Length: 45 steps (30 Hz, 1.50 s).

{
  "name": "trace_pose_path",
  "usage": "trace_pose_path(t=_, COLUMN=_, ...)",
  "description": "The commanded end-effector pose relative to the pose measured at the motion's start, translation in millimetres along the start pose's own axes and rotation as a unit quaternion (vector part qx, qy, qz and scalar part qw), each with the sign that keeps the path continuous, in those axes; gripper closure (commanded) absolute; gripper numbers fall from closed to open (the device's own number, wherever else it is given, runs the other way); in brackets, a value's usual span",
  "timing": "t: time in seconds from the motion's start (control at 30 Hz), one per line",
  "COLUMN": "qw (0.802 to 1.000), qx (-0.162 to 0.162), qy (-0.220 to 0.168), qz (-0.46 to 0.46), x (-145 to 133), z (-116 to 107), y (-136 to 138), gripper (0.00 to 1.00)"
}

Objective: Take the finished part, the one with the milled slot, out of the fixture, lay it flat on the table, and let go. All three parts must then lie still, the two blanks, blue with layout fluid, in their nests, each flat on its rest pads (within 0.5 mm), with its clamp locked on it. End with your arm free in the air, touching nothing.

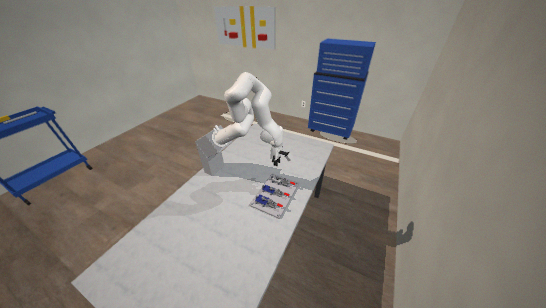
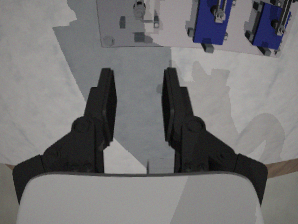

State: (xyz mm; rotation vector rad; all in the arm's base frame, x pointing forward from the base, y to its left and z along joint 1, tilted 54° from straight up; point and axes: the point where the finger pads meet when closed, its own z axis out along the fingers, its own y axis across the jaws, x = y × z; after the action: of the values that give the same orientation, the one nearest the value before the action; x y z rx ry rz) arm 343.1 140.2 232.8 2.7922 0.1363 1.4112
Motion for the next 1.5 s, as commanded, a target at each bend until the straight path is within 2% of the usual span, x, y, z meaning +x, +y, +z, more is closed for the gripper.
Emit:
trace_pose_path(t=0.0, qw=1.0, qx=0.001, qy=0.001, qz=0.0, x=0.8, z=-0.4, y=-0.3, gripper=1.0)
trace_pose_path(t=1.2, qw=1.0, qx=0.0, qy=0.001, qz=0.0, x=0.8, z=-0.3, y=-0.2, gripper=1.0)
trace_pose_path(t=1.23, qw=1.0, qx=0.0, qy=0.001, qz=0.0, x=0.8, z=-0.3, y=-0.2, gripper=0.0)
trace_pose_path(t=1.47, qw=1.0, qx=0.0, qy=0.001, qz=0.0, x=0.8, z=-0.3, y=-0.2, gripper=0.0)
